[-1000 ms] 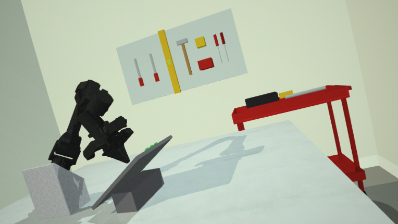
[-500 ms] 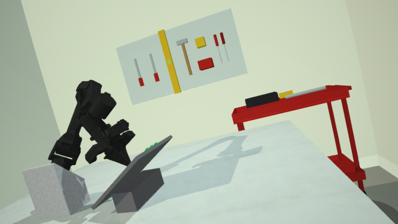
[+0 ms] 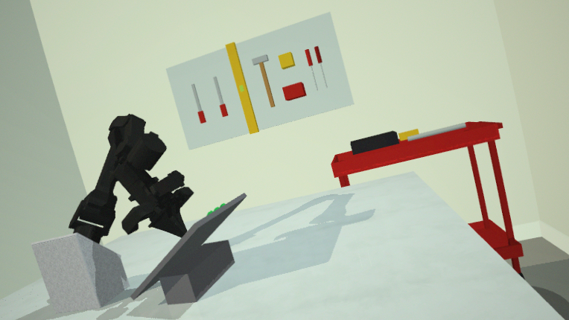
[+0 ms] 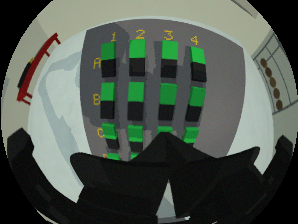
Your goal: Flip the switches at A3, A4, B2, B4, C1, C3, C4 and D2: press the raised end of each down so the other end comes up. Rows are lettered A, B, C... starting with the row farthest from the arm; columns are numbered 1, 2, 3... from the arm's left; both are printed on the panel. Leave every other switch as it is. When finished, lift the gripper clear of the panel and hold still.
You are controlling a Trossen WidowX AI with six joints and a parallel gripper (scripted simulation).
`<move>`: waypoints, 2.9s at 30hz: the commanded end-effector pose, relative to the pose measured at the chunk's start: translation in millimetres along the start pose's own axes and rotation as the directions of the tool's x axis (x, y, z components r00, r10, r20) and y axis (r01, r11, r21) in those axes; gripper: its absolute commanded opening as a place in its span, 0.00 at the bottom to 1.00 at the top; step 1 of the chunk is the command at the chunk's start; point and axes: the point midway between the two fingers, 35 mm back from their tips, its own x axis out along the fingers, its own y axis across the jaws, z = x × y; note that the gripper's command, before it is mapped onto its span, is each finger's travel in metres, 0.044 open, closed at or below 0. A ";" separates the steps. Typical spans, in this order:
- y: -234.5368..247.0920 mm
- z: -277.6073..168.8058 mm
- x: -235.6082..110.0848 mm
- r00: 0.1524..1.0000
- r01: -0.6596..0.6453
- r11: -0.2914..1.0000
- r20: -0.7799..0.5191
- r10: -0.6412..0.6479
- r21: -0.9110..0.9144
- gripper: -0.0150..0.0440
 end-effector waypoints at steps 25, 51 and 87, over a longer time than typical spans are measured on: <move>-0.7 -0.5 4.1 1.000 0.004 1.000 -0.002 -0.004 0.005 0.25; -1.3 -3.0 -59.1 1.000 0.007 1.000 0.022 -0.007 0.006 0.25; -29.0 -0.8 -4.3 1.000 0.006 1.000 -0.002 -0.006 0.004 0.25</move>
